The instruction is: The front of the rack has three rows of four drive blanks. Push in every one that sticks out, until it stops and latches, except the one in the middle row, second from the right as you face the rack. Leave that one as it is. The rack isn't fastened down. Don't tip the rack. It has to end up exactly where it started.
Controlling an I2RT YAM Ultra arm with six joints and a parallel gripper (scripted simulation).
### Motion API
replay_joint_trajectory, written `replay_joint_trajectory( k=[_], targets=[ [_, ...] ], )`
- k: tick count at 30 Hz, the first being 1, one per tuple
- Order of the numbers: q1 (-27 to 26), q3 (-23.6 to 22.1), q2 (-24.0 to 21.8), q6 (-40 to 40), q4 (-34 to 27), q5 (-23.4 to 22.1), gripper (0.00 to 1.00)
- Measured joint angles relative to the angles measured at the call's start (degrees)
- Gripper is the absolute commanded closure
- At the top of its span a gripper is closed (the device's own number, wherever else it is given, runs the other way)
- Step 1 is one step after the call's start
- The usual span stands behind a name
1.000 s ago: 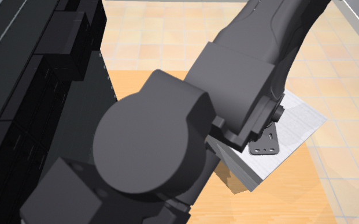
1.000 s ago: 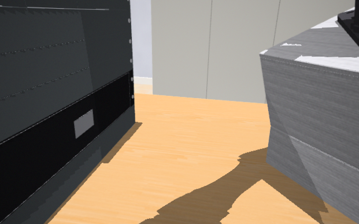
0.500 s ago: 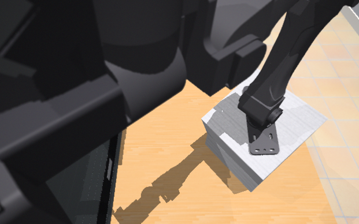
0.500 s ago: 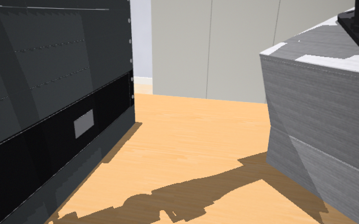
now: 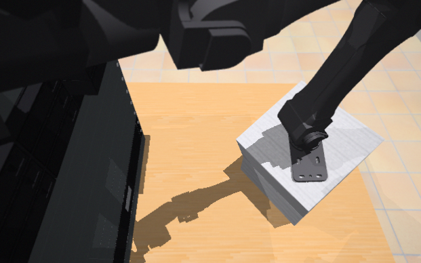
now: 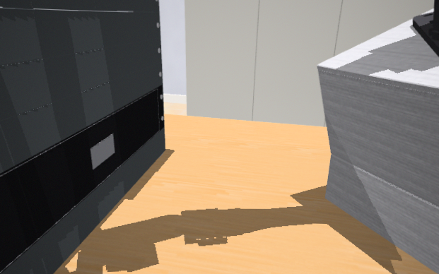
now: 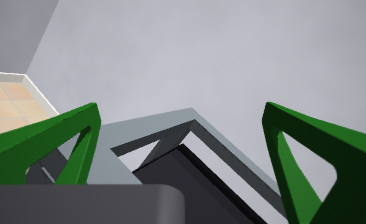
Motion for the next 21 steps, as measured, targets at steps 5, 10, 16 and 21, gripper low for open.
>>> replay_joint_trajectory(
  k=[5,10,16,21],
  targets=[
    [-8.3,1.1,0.0,-8.4,3.3,-4.9,0.00],
    [-14.4,1.7,0.0,-13.3,6.2,-9.1,0.00],
    [-25.0,1.8,1.2,-15.3,8.6,-12.2,0.00],
    [-33.2,0.7,2.1,-16.3,10.0,-13.5,0.00]
  ],
)
